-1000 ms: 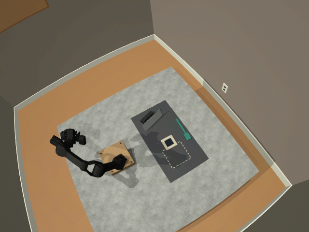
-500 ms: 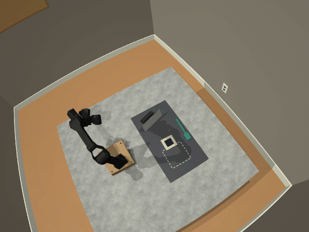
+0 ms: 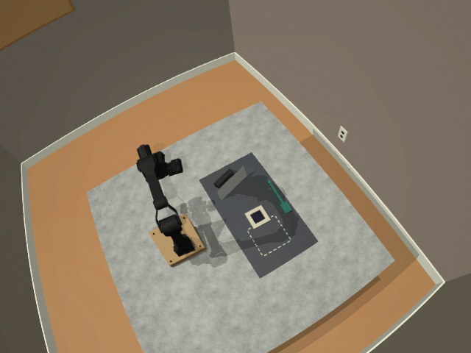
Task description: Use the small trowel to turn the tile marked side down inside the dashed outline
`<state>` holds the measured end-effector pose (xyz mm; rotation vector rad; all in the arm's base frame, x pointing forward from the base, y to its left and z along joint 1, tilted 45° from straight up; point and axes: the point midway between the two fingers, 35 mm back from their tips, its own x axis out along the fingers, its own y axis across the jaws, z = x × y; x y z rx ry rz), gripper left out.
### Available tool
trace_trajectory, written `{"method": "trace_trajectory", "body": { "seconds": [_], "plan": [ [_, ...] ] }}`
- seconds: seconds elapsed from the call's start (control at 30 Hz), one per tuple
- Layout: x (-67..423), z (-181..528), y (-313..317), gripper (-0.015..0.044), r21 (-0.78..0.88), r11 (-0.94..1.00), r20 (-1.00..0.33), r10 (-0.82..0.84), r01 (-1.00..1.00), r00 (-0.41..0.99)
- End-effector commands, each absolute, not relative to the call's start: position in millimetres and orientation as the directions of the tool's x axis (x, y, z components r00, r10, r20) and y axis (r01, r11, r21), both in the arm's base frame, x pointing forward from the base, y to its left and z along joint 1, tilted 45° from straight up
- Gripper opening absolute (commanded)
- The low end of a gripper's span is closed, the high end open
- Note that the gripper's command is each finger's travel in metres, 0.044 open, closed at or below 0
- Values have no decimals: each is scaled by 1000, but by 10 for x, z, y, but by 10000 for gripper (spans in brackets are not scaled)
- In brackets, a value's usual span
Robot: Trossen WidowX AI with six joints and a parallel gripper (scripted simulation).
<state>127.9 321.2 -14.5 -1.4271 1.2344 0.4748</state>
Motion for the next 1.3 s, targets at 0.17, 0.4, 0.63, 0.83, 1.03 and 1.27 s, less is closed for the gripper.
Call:
{"method": "trace_trajectory", "body": {
  "seconds": [0.17, 0.4, 0.63, 0.83, 1.03, 1.27],
  "plan": [
    [1850, -316, 2851, 100, -399, 87, -801, -518, -913, 301],
    [2326, -447, 2461, 100, -245, -14, -777, -596, -969, 205],
    [2717, -579, 1987, 100, -47, -86, -751, -654, -995, 92],
    [2974, -694, 1529, 100, 142, -129, -728, -685, -981, -16],
    [3024, -722, 1413, 100, 189, -138, -722, -690, -972, -43],
    [3016, -719, 1429, 100, 176, -126, -727, -685, -976, -43]
  ]
}}
